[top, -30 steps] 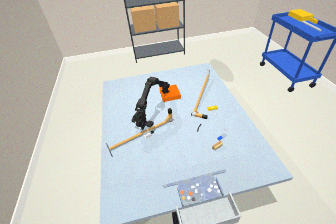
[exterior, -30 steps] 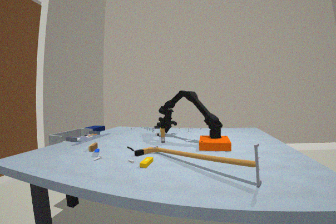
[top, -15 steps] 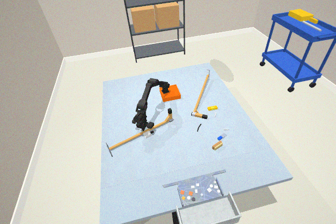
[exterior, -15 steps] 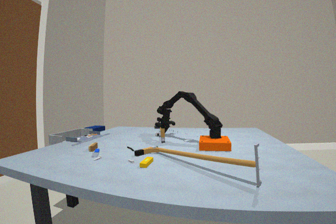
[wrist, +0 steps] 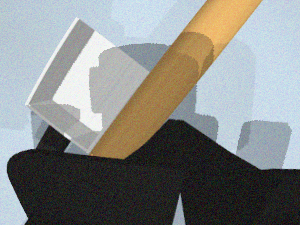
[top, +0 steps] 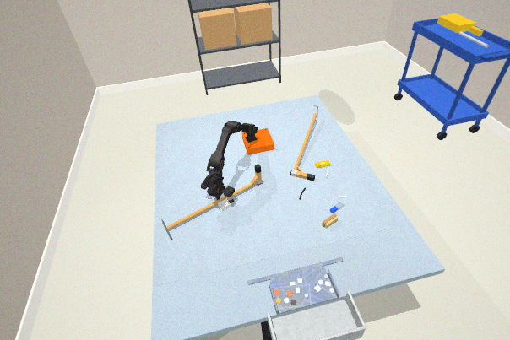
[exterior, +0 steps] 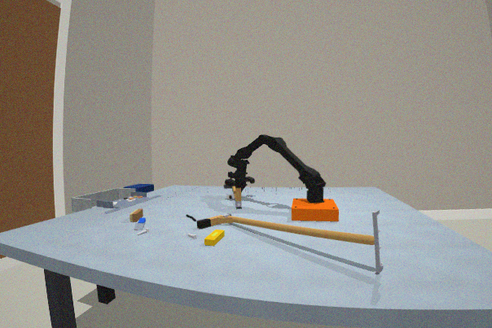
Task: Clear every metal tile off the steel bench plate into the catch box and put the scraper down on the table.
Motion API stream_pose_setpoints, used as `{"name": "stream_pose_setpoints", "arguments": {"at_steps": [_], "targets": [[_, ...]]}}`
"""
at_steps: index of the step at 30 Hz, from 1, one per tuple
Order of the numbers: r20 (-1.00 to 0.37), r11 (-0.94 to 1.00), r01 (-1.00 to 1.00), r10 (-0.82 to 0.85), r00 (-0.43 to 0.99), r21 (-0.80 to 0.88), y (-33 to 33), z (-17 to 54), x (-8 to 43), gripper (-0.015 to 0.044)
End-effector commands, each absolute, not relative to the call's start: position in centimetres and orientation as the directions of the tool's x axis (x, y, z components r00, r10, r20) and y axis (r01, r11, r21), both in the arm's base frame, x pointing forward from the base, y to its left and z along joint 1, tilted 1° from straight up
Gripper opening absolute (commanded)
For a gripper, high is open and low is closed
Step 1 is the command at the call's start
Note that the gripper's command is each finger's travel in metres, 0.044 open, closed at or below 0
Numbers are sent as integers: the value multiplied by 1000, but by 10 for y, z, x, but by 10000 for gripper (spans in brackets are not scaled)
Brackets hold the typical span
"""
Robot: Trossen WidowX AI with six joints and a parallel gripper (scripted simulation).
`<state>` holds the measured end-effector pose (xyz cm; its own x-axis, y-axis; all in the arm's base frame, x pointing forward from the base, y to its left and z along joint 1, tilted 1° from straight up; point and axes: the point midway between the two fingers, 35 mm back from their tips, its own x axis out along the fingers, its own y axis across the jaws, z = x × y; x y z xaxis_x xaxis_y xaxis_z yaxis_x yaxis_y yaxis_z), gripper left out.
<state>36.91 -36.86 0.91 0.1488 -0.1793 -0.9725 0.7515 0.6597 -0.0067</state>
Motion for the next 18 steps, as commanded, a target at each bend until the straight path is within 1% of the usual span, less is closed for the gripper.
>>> {"name": "stream_pose_setpoints", "arguments": {"at_steps": [1,18], "targets": [[-972,660,751,-178,153,-3,-367,7,377,0],[-972,660,751,-178,154,-1,-364,7,394,0]]}}
